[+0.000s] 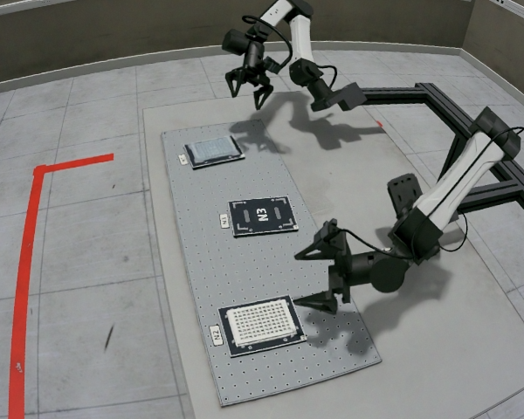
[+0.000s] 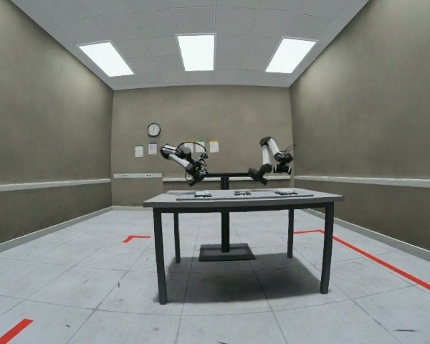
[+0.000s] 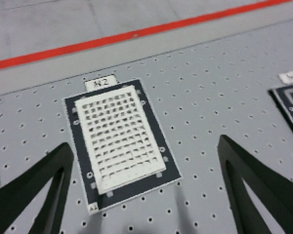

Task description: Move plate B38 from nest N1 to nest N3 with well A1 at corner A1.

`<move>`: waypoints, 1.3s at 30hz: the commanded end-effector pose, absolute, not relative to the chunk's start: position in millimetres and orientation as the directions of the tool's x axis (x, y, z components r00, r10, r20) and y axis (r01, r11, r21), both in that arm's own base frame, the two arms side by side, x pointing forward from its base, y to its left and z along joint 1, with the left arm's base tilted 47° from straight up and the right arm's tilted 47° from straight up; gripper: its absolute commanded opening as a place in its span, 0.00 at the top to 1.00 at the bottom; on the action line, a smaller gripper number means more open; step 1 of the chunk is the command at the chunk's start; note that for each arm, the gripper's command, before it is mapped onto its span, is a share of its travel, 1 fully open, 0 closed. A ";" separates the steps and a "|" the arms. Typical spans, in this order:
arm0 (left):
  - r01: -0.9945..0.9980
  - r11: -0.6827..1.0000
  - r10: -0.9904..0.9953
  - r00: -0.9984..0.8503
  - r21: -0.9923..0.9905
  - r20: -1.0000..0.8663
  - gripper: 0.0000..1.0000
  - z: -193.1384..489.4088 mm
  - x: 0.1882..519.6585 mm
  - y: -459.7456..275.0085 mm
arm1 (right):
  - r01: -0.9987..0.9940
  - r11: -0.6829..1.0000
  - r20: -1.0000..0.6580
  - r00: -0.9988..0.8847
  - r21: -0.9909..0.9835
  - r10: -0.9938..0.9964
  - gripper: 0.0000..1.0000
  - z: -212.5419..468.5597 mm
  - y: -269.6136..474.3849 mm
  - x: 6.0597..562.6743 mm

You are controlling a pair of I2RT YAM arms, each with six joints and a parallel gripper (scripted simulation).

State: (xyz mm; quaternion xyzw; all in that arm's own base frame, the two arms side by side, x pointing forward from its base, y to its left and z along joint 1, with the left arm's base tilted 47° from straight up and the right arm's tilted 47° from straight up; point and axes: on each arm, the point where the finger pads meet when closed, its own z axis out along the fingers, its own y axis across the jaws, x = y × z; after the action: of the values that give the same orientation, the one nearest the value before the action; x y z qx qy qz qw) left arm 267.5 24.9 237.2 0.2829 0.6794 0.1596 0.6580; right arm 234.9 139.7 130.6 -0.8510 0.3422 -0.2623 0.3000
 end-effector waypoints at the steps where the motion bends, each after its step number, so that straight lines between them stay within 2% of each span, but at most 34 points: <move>1: -0.091 0.828 0.561 0.093 0.554 -0.823 0.00 256.9 276.4 42.5 | -0.410 -0.621 0.260 0.653 -0.668 -0.711 0.00 132.6 121.1 228.5; 9: -0.178 0.844 0.528 0.100 0.507 -0.844 0.00 238.0 279.5 46.1 | -0.420 -0.592 0.293 0.585 -0.688 -0.756 0.00 149.8 88.0 237.9; 35: -0.149 0.848 0.523 0.079 0.509 -0.849 0.00 224.7 281.8 41.9 | -0.434 -0.581 0.294 0.566 -0.689 -0.770 0.00 147.1 83.8 240.2; 39: -0.160 0.845 0.526 0.087 0.509 -0.846 0.00 229.7 281.1 43.3 | -0.504 -0.516 0.248 0.506 -0.693 -0.826 0.00 147.3 78.8 241.6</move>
State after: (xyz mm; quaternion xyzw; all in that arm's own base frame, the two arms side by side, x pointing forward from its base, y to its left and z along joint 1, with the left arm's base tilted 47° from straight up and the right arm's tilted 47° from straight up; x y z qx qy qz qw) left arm 281.5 43.9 222.7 0.1471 0.6411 0.2350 0.7156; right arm 238.8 78.8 137.6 -0.8362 0.3790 -0.2886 0.2718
